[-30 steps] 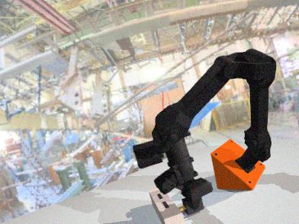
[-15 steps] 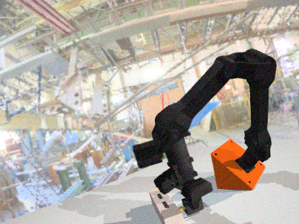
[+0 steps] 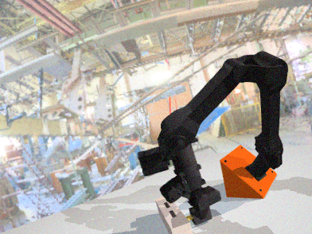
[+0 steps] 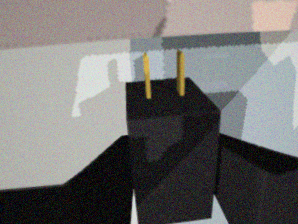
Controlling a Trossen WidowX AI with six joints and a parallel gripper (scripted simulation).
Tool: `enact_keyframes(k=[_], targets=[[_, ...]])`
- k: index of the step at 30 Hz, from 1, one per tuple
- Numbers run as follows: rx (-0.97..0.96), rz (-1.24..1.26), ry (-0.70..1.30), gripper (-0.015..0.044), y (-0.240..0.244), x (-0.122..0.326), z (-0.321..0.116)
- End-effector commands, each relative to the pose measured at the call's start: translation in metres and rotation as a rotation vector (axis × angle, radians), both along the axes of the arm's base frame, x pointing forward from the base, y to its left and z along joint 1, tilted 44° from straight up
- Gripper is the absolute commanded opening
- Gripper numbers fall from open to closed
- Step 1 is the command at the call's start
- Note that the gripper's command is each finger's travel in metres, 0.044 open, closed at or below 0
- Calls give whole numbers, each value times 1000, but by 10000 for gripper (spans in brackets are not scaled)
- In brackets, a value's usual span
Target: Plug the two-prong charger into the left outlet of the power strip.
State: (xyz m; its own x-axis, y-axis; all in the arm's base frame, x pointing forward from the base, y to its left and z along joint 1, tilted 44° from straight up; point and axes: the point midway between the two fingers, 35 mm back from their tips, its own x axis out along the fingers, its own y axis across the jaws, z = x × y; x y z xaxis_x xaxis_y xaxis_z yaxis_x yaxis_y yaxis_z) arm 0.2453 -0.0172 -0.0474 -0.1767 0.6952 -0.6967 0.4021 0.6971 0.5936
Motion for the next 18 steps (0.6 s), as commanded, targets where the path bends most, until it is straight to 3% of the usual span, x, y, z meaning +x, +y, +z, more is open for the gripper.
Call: enact_keyframes(k=[1, 18], targets=[[2, -6, -2, 0, 0, 2, 1], [2, -6, -2, 0, -1, 4, 0]])
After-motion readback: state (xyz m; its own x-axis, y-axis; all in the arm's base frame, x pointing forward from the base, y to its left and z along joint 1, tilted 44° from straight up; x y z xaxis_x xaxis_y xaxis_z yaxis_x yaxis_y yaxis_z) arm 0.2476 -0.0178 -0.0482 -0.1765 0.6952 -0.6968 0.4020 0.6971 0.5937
